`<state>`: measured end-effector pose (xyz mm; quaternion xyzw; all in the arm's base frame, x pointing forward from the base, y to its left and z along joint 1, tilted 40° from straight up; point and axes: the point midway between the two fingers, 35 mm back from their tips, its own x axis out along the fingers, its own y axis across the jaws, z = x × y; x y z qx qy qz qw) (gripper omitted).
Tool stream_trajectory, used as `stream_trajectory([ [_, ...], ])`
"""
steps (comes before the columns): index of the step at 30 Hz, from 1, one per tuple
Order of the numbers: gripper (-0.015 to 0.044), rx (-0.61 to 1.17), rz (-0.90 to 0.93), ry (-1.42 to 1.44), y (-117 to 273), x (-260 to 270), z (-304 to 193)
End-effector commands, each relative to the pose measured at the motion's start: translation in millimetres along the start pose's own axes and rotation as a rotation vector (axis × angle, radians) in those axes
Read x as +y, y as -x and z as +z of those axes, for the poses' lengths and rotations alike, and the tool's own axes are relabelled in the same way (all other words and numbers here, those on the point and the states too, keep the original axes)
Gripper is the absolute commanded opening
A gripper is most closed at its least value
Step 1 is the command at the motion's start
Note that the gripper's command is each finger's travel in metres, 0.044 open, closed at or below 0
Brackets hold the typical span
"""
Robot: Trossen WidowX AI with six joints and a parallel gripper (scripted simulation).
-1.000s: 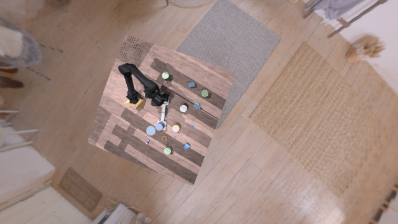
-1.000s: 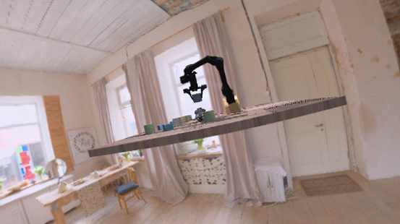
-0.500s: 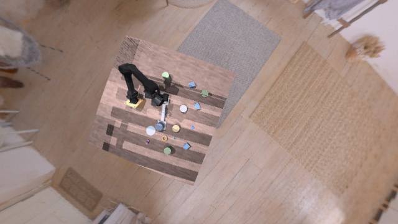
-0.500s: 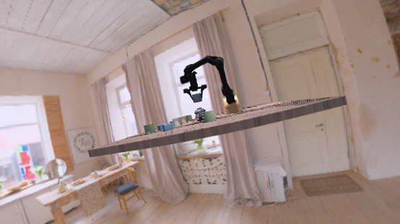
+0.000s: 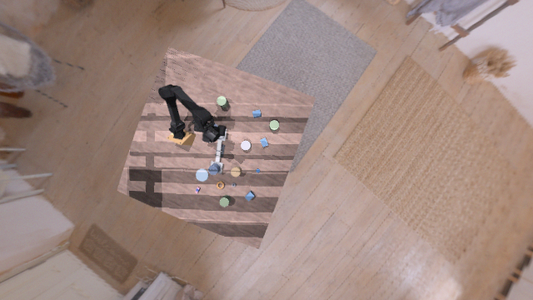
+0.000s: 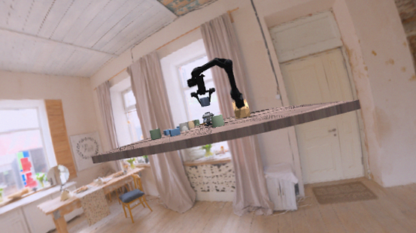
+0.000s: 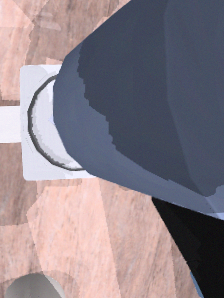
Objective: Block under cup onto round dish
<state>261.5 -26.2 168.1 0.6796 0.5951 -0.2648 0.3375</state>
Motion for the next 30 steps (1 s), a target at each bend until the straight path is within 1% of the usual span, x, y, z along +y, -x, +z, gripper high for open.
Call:
stream_trajectory([
  [1,0.0000,-0.001,0.002,-0.001,0,0,0],
  [13,0.0000,-0.005,0.000,-0.001,-3,1,-3],
  [22,0.0000,-0.037,-0.005,0.003,-40,2,-45],
  [30,0.0000,-0.031,0.005,0.007,-70,-7,-87],
])
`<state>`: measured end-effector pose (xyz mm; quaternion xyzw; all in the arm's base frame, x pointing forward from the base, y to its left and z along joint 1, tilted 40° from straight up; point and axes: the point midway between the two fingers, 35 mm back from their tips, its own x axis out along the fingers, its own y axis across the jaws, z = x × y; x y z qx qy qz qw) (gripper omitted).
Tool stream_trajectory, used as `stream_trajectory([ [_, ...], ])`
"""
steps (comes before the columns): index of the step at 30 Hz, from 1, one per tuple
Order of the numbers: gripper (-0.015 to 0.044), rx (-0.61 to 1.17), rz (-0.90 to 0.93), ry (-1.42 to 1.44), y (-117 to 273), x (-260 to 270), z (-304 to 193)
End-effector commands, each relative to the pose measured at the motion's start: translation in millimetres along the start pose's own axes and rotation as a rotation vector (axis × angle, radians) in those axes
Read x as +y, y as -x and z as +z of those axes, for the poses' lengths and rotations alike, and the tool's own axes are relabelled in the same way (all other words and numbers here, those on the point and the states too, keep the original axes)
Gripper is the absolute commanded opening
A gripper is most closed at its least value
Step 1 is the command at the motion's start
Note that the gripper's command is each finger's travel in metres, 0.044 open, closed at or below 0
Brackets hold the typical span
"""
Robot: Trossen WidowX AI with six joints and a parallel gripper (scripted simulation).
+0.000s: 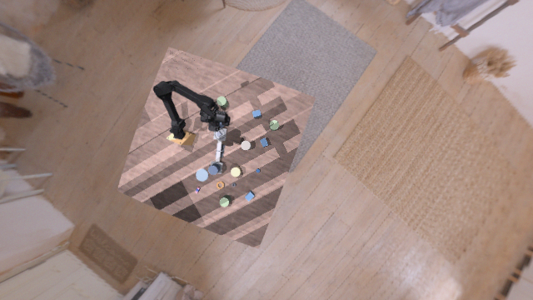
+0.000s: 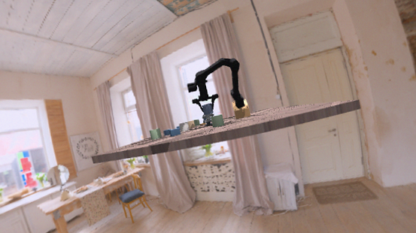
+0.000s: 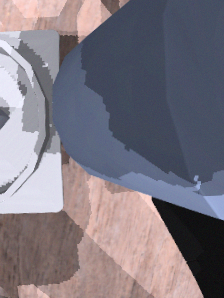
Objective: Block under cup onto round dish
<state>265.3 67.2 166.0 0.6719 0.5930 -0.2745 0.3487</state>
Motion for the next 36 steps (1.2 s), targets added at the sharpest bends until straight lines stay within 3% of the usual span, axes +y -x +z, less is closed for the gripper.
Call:
stream_trajectory([
  [1,0.0000,0.005,0.013,0.000,-12,-6,-22],
  [7,0.0000,0.033,0.020,-0.001,-29,-18,-51],
  [20,0.0000,0.036,0.020,-0.001,-67,-17,-53],
  [36,0.0000,0.036,0.020,-0.001,-85,-17,-54],
])
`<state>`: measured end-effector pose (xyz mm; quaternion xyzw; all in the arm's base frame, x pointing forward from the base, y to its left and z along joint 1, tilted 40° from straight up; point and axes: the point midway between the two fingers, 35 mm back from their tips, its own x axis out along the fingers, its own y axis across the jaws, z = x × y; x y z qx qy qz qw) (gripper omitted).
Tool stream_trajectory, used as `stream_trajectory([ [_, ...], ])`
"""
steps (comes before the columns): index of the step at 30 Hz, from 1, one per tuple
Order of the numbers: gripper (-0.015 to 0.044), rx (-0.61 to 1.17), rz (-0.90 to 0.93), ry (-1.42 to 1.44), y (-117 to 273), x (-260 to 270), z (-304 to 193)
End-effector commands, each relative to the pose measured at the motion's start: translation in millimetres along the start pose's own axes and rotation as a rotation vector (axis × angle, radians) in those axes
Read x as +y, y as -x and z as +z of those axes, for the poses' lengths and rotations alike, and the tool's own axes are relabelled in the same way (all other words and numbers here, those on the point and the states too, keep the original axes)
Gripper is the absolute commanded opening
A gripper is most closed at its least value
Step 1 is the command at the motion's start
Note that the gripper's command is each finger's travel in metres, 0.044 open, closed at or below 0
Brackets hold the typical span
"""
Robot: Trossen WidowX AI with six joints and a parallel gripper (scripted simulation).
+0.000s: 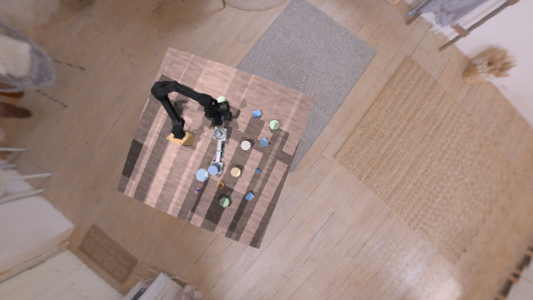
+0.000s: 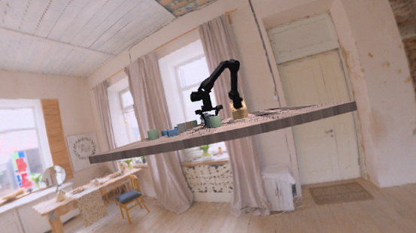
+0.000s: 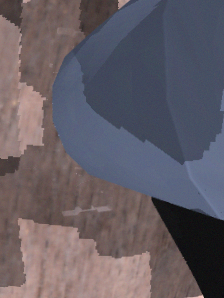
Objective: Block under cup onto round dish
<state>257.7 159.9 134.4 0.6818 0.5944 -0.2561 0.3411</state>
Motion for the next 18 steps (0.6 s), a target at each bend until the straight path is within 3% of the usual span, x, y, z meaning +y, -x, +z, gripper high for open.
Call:
stream_trajectory([
  [1,0.0000,-0.004,0.002,-0.007,-7.0,0.1,1.0],
  [2,0.0000,-0.004,0.002,-0.007,-8.6,0.0,1.0],
  [18,0.0420,-0.001,0.000,0.000,-0.1,0.2,0.2],
])
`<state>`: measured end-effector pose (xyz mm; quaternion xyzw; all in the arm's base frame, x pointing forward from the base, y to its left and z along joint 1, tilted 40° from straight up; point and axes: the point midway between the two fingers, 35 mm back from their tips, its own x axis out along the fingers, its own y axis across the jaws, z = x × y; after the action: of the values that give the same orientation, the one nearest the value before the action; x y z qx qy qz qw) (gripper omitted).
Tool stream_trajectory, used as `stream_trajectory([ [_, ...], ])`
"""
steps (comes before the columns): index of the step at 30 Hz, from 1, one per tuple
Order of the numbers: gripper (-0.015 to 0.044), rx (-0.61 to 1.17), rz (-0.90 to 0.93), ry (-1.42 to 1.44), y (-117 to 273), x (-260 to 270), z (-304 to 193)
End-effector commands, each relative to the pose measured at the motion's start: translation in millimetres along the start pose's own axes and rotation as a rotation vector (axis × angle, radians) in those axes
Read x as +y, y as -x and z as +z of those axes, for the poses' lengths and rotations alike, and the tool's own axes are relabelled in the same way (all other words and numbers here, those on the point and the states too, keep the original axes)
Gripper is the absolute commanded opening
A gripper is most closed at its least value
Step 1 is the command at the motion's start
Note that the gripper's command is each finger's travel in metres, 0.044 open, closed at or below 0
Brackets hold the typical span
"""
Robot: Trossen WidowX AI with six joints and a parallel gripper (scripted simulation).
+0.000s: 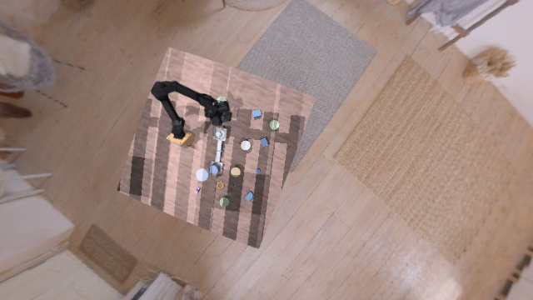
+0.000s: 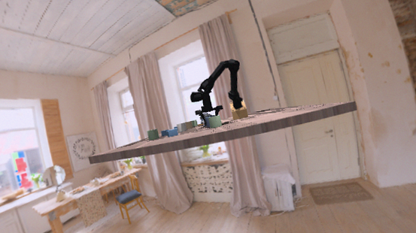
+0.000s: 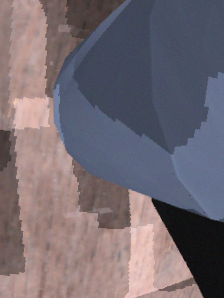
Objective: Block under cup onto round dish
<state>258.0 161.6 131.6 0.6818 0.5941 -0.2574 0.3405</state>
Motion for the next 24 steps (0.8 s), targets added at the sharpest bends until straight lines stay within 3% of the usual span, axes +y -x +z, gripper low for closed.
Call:
stream_trajectory([
  [1,0.0440,-0.002,0.001,0.005,12,1,0],
  [4,0.0440,-0.005,0.002,-0.003,51,0,1],
  [10,0.0440,-0.005,0.002,-0.004,54,0,1],
  [17,0.0260,-0.006,0.051,0.143,67,10,6],
  [24,0.0260,-0.027,0.051,0.361,71,15,18],
])
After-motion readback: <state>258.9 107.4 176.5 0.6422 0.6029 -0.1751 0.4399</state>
